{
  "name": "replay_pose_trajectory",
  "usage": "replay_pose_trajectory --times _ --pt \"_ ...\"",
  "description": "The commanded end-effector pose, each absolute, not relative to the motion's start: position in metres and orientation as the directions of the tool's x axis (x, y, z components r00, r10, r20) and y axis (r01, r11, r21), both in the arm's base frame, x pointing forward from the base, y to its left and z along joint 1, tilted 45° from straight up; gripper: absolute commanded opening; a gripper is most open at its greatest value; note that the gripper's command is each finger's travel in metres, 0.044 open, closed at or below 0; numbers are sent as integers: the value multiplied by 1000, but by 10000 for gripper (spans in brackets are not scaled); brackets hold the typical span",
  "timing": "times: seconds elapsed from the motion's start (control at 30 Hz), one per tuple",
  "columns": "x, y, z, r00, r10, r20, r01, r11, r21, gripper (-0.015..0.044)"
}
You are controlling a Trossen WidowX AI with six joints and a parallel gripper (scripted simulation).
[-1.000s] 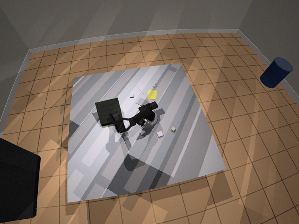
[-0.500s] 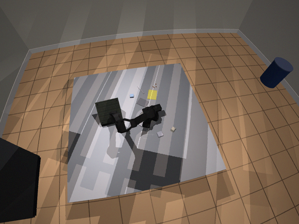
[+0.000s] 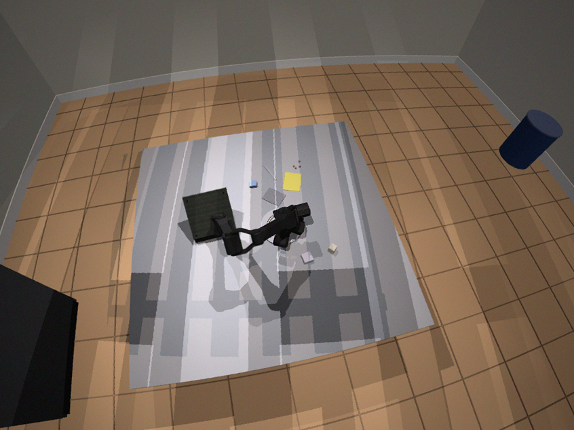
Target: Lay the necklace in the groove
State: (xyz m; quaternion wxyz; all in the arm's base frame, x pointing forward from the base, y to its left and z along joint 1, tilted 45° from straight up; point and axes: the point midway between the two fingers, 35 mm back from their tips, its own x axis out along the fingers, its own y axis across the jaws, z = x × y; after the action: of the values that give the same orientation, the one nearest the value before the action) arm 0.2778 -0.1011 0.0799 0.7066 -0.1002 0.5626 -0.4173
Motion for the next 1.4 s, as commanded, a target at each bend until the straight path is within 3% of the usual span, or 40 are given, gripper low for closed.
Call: replay_pose_trajectory --times 0.0,0.33,0.5,1.37 --pt "278 -105 75 16 -705 -709 468 632 -618 120" --pt "277 -114 66 14 -707 -707 464 631 -622 120" --pt "277 -112 68 15 -703 -711 472 632 -615 0" --pt "277 -112 68 15 -703 -711 472 632 -615 0"
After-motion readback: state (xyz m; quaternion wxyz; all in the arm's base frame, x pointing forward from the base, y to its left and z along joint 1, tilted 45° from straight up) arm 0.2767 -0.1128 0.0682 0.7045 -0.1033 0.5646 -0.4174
